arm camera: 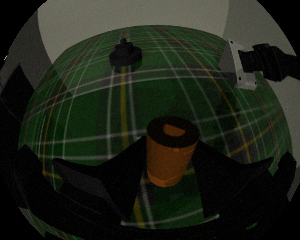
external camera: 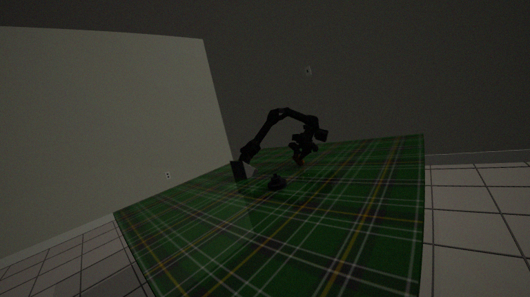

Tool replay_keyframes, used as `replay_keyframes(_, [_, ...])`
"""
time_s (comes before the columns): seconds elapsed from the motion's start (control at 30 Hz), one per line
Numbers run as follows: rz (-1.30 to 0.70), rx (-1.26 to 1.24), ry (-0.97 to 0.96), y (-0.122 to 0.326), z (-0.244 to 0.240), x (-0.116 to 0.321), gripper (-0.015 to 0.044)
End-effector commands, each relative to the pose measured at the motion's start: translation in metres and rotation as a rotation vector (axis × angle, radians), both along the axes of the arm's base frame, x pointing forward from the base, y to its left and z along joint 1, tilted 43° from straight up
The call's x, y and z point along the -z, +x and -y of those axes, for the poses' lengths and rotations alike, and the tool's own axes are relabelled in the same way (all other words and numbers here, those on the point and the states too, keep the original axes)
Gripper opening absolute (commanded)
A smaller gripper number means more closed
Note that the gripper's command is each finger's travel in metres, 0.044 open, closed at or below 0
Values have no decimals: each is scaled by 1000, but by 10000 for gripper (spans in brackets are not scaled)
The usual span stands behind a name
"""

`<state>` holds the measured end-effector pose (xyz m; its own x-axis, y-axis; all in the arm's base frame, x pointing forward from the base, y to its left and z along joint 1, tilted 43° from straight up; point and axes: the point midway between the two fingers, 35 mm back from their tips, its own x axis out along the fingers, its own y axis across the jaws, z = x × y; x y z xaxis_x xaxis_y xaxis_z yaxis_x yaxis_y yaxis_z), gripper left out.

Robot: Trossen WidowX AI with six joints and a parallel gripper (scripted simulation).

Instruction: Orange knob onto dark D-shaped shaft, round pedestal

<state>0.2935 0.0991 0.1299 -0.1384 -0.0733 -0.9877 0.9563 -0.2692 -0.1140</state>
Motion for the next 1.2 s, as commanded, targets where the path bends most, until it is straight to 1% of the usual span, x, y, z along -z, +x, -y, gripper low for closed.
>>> replay_keyframes(0.0, [-17, -5, -67, 2, -4, -3, 179])
replay_keyframes(0.2, [-38, -15, -144, 3, -9, -6, 179])
replay_keyframes(0.8, [-18, -17, -138, 5, -14, -11, 179])
replay_keyframes(0.9, [-28, -22, -142, 4, -12, -9, 258])
replay_keyframes(1.17, [-28, -22, -142, 4, -12, -9, 260])
